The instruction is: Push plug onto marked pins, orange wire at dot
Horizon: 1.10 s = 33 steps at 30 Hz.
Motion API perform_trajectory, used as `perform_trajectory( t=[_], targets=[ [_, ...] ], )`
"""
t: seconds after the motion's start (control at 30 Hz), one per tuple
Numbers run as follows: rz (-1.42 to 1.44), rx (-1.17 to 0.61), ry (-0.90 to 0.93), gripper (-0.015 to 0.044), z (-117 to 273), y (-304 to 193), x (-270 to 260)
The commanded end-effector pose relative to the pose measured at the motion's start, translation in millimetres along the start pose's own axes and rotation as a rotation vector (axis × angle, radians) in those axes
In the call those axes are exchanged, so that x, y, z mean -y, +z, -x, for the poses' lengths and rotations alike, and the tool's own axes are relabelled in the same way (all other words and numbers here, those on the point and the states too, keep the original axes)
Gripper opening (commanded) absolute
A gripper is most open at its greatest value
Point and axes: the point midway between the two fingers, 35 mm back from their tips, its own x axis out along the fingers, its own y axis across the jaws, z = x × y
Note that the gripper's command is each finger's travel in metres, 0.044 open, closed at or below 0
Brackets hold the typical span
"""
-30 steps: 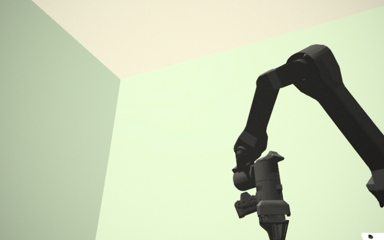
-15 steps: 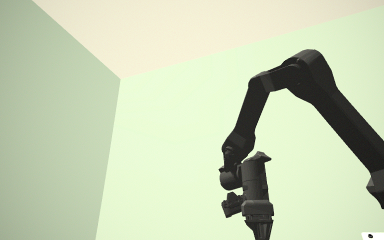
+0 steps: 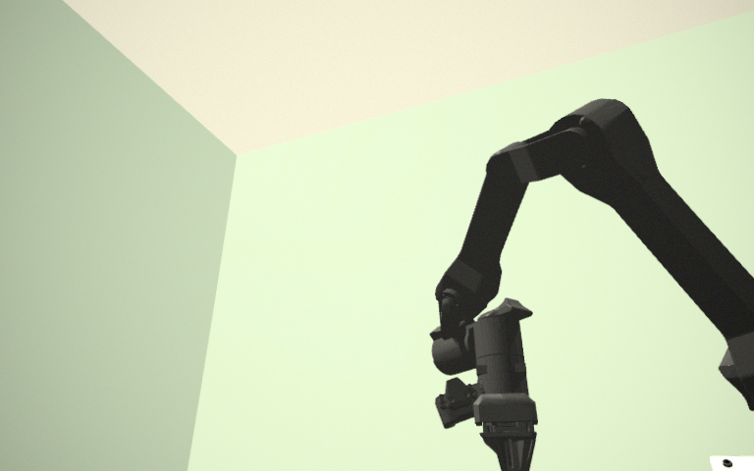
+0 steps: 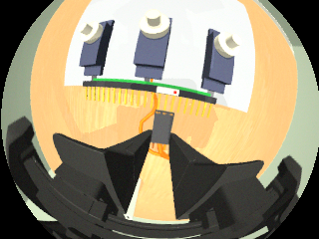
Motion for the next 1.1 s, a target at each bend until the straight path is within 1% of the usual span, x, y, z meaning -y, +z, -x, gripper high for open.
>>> perform_trajectory(
  t=[0.0,0.97,1.07],
  targets=[
    [-0.002,0.002,0.002,0.0,0,3,0],
    [-0.002,0.003,0.003,0.0,2,21,-3],
    [-0.002,0.003,0.003,0.0079,-1,17,-1]
  ],
)
